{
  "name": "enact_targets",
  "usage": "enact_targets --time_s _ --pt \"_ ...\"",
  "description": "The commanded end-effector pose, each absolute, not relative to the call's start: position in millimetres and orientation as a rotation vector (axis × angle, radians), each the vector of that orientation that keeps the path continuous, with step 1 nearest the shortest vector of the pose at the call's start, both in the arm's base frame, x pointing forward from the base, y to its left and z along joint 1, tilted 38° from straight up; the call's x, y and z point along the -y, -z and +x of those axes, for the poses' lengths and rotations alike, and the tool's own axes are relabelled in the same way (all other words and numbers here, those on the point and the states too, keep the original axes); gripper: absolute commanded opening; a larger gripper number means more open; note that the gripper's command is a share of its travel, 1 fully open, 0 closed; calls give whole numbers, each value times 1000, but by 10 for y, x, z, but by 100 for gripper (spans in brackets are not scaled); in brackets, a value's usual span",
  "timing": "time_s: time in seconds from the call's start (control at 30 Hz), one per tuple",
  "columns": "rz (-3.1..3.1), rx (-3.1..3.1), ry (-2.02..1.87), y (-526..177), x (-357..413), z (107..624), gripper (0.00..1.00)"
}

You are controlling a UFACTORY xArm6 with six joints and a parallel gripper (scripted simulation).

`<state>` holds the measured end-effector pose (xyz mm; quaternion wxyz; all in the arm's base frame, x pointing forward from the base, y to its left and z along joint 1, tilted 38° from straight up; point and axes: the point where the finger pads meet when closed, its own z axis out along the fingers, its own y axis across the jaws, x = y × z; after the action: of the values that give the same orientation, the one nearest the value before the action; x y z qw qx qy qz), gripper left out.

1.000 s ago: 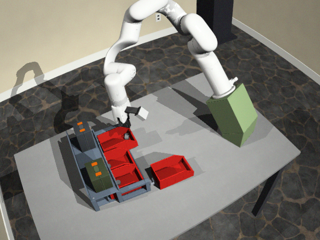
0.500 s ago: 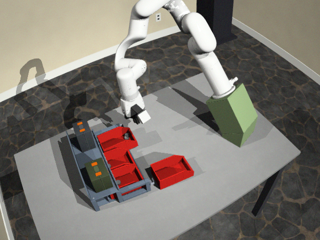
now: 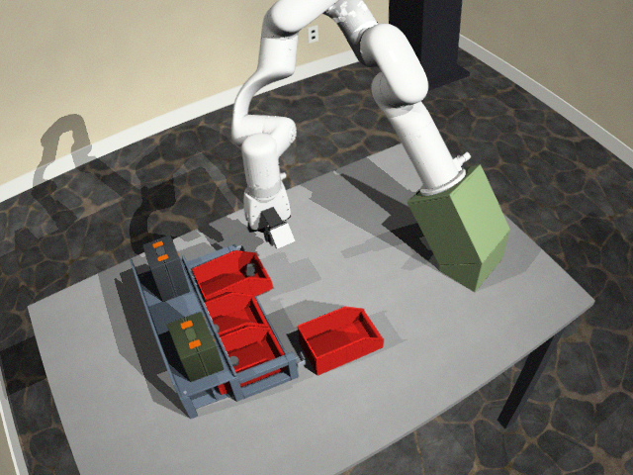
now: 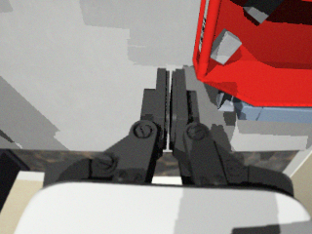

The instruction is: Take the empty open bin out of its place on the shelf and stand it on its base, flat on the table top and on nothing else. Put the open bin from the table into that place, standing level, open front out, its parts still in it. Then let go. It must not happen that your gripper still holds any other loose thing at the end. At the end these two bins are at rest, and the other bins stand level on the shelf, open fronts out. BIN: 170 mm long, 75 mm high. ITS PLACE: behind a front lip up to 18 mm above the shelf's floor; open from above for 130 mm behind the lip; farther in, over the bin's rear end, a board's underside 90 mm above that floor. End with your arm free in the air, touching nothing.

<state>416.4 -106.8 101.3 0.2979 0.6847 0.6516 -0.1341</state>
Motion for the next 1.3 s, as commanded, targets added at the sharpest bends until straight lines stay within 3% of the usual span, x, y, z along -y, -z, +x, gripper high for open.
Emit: enact_targets --time_s 0.0,1.27 --pt "1817 -1727 353 -1022 1064 4172 0" --pt "1817 -1726 353 -880 1169 4208 0"
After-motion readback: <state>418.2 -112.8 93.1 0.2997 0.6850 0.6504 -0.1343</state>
